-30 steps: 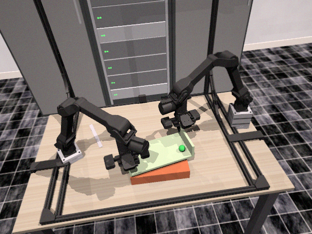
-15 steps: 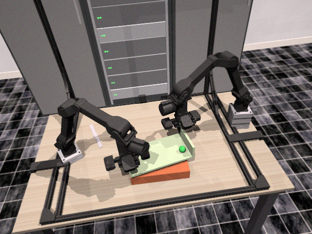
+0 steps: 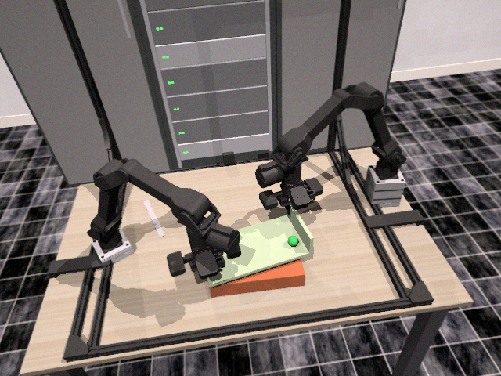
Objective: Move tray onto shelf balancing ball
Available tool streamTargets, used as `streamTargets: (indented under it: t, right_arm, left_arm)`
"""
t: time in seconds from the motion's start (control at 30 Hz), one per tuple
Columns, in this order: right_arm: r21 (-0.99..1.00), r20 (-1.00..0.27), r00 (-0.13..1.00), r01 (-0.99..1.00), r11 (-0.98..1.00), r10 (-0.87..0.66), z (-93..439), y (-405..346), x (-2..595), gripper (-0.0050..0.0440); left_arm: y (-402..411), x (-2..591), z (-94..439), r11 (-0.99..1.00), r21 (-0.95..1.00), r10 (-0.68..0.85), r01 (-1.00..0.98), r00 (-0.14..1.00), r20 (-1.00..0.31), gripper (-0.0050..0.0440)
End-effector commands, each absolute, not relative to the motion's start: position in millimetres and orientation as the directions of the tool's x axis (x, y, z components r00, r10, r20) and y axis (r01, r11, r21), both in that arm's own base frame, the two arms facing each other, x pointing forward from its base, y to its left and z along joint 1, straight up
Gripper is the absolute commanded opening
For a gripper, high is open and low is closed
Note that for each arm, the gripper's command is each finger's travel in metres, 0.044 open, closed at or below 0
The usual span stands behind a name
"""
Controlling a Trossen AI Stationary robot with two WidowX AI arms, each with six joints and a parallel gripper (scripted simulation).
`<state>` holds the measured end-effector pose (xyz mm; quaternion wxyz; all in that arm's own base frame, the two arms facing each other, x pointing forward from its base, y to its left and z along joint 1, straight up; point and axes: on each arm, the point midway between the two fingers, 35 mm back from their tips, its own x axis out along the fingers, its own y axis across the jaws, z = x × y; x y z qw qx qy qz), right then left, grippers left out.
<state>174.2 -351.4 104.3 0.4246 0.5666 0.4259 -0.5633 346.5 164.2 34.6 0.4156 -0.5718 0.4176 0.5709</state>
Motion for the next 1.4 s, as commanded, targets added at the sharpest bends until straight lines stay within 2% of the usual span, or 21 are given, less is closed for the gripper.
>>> streamTargets:
  t: [0.0, 1.37]
  right_arm:
    - [-0.002, -1.0, -0.004, 0.962, -0.274, -0.009, 107.7, -354.1, 173.3, 0.002]
    - [0.002, -1.0, 0.003, 0.962, -0.274, 0.003, 101.2, -356.7, 172.1, 0.002]
  left_arm:
    - [167.1, 346.1, 33.5, -0.309, -0.002, 0.01, -0.951, -0.001, -1.0, 0.002]
    - [170.0, 345.7, 29.7, -0.309, 0.002, -0.004, -0.951, 0.0, -1.0, 0.002]
